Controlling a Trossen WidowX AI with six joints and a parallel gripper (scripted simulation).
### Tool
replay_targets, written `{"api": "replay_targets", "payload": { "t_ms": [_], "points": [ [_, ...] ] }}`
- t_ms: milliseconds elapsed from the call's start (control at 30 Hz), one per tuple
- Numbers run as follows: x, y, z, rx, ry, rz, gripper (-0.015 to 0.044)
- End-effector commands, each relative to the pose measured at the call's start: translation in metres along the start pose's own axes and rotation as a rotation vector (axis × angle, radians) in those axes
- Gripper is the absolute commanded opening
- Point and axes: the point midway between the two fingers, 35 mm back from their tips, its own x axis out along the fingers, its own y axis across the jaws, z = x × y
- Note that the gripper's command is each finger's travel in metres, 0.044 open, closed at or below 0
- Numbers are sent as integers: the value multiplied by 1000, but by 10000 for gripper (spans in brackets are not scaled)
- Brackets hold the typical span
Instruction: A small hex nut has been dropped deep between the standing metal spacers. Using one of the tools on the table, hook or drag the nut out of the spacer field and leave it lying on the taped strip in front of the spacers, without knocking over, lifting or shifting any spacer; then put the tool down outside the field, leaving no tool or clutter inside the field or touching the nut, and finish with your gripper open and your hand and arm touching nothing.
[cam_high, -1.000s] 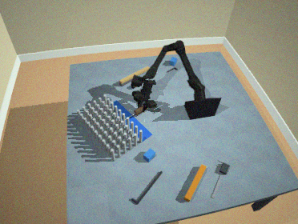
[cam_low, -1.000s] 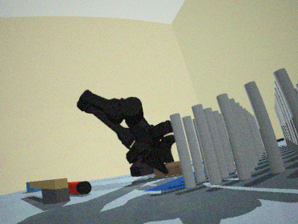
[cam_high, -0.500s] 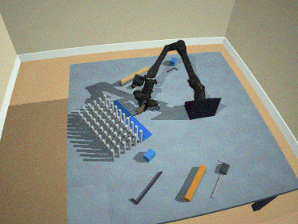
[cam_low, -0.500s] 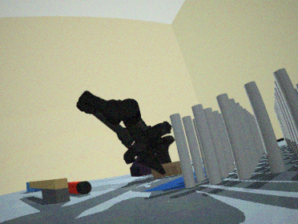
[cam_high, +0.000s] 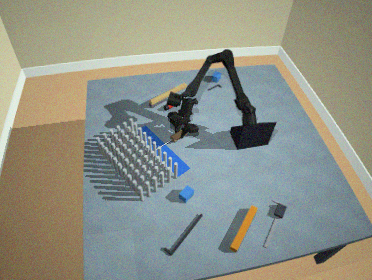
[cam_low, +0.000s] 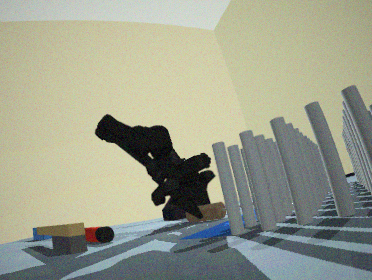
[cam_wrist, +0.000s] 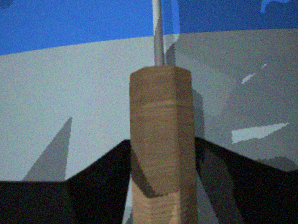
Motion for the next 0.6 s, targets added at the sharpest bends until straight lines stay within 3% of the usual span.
{"api": "replay_targets", "payload": {
  "t_ms": [0,567],
  "points": [
    [-1,0,-2,-4,-4,1,0],
    [-6,0,-12,-5,-3,1,0]
  ]
}}
